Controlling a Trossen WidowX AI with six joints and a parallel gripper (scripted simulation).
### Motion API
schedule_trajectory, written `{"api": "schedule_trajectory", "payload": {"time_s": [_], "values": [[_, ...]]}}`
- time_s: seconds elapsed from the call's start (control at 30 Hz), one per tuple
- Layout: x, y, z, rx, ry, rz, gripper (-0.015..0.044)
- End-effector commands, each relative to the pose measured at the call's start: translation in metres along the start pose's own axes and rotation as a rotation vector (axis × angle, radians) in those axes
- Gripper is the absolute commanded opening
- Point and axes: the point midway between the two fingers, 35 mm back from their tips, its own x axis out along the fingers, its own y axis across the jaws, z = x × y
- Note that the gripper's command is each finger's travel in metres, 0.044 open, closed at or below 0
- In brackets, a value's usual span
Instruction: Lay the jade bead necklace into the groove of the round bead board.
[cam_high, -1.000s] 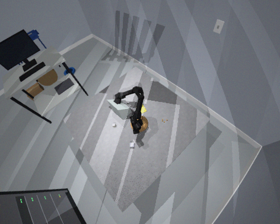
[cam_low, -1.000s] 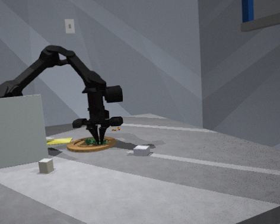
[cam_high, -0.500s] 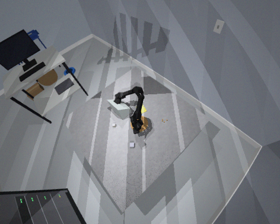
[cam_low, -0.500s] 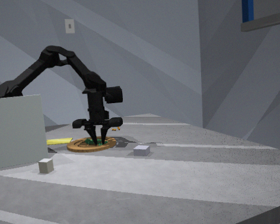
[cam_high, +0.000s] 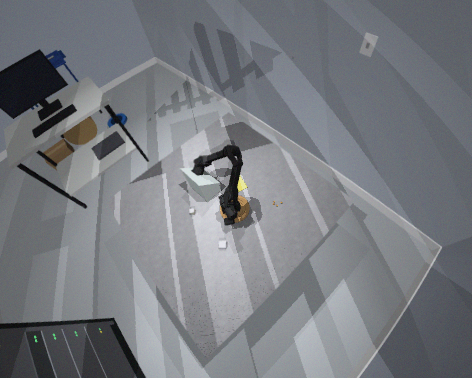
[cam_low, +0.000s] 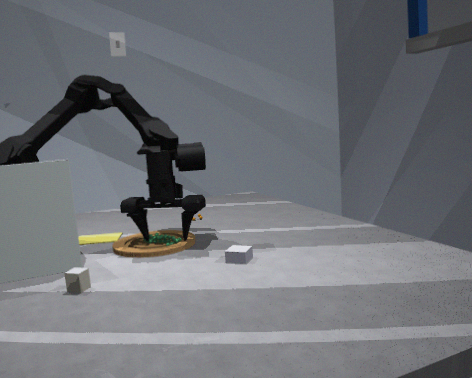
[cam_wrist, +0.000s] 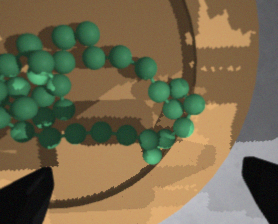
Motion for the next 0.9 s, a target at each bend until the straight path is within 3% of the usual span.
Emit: {"api": "schedule_trajectory", "payload": {"time_s": [0.0, 0.4, 0.5, 0.8, 0.87], "values": [[-0.004, 0.0, 0.0, -0.007, -0.002, -0.003, 0.044], [-0.006, 0.0, 0.0, -0.009, -0.004, -0.004, 0.044], [-0.008, 0.001, 0.001, 0.14, -0.004, -0.004, 0.0361], [-0.021, 0.005, 0.009, 1.041, -0.005, -0.002, 0.0125], [-0.023, 0.007, 0.011, 1.242, -0.006, -0.002, 0.012]]}}
